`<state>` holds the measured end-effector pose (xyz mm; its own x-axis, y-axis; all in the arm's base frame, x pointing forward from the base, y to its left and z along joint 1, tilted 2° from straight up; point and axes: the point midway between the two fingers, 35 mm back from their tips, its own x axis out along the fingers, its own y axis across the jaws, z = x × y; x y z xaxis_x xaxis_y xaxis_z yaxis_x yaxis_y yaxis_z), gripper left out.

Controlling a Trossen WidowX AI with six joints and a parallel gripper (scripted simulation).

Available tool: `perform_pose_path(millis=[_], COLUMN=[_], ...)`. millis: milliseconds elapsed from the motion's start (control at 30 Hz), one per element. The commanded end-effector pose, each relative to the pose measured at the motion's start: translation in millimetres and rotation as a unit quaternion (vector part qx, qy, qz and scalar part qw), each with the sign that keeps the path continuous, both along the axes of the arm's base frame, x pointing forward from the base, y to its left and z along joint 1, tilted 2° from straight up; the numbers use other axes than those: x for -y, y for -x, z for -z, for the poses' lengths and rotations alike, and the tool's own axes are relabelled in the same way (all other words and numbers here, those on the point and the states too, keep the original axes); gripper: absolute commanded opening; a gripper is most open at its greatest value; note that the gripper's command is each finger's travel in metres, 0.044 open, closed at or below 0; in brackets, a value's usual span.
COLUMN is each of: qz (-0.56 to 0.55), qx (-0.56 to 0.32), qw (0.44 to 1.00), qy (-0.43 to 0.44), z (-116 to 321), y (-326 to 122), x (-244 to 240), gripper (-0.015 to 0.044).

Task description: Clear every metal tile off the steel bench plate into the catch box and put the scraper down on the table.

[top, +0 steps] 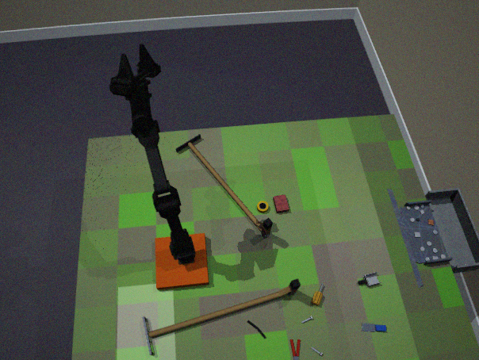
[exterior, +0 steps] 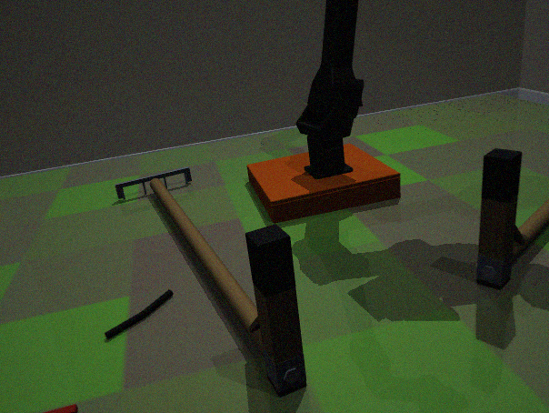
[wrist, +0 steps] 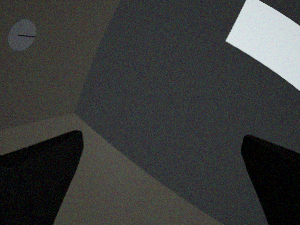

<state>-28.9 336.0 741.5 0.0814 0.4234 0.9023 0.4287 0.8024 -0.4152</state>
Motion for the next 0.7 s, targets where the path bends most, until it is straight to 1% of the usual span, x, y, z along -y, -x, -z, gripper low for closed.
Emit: perform_pose_path(millis=[0, 667], qz=[0.001, -0.004], qx=[0.002, 0.015], qw=[1.000, 1.000], qy=[0.001, 0.014], z=[2, 14], y=[6, 40], x=[-3, -20], gripper=[0.0440, 0.0440])
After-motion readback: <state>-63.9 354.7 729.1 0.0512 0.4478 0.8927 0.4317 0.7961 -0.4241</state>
